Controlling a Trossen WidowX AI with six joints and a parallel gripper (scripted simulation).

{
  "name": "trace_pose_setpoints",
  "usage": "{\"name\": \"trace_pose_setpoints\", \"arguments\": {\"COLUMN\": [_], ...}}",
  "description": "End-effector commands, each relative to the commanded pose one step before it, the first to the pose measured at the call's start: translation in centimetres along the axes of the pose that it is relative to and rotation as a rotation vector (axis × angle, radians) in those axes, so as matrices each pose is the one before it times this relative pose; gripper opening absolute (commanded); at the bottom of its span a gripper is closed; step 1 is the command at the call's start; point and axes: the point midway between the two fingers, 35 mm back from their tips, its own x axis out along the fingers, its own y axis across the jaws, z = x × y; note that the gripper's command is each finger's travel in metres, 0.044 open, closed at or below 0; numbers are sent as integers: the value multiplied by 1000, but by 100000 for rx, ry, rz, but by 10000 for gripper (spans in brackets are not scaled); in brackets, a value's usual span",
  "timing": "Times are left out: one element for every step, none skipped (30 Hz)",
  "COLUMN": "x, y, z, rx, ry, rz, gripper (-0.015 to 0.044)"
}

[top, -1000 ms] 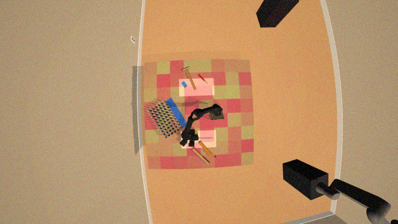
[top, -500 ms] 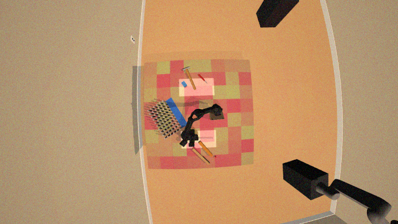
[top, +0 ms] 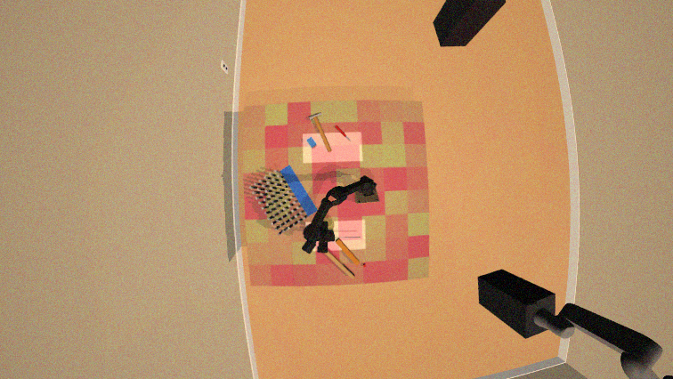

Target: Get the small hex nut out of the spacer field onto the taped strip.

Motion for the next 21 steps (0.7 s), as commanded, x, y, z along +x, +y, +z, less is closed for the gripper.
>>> {"name": "trace_pose_setpoints", "arguments": {"x": [-2647, -482, -481, -479, -391, -234, -78, 0, 0, 0, 0, -60, -181, -298, -354, -349, -343, -337, -331, -325, -320], "y": [-830, -93, -87, -80, -60, -34, -11, 0, 0, 0, 0, 63, 188, 315, 380, 379, 379, 377, 376, 374, 371], "z": [1032, 220, 228, 235, 198, 121, 41, 0, 0, 0, 0, -26, -80, -137, -174, -186, -197, -208, -219, -230, -241], "rx": [384, 13, 13, 14, 11, 7, 2, 0, 0, 0, 0, 505, 1515, 2529, 3052, 3058, 3064, 3069, 3075, 3081, 3086], "ry": [-70, -35, -36, -37, -31, -19, -6, 0, 0, 0, 0, 171, 512, 855, 1030, 1031, 1031, 1030, 1029, 1027, 1025], "rz": [-1388, -4, -1, 1, 3, 3, 1, 0, 0, 0, 0, 16, 44, 60, 51, 28, 5, -18, -41, -64, -86], "gripper": [0, 0, 0, 0, 0, 0, 0, 0, 0, 0, 0, 0, 0, 0, 0, 0, 0, 0, 0, 0, 0]}}
